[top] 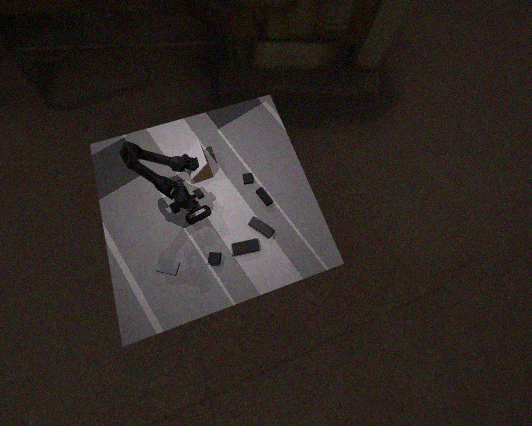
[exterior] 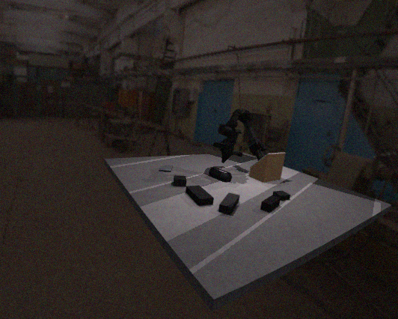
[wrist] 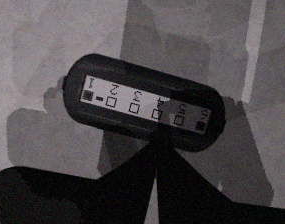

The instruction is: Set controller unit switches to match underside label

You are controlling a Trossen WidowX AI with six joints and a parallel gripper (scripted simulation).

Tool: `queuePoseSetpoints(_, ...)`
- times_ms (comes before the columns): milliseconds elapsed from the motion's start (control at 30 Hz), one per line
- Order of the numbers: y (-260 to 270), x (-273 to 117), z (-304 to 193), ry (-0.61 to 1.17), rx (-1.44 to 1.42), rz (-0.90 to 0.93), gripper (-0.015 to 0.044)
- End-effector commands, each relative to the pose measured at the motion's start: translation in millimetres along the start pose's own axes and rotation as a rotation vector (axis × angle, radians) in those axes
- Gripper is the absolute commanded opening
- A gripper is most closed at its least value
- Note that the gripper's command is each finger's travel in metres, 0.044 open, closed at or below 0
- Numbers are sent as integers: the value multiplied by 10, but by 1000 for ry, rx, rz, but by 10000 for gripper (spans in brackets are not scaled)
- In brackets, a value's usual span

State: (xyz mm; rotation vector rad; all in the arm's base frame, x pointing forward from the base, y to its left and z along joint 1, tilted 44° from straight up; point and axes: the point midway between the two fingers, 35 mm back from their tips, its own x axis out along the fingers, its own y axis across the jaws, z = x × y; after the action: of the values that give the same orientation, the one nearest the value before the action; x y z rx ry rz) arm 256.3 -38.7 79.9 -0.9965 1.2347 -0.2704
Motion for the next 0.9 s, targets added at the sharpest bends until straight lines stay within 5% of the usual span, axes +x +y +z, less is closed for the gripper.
queuePoseSetpoints(0, 6, -63, -53, -53, 279, -22, 0)
queuePoseSetpoints(767, 6, -63, -53, -53, 279, -22, 0)
queuePoseSetpoints(867, -7, -60, -46, -45, 238, -21, 79)
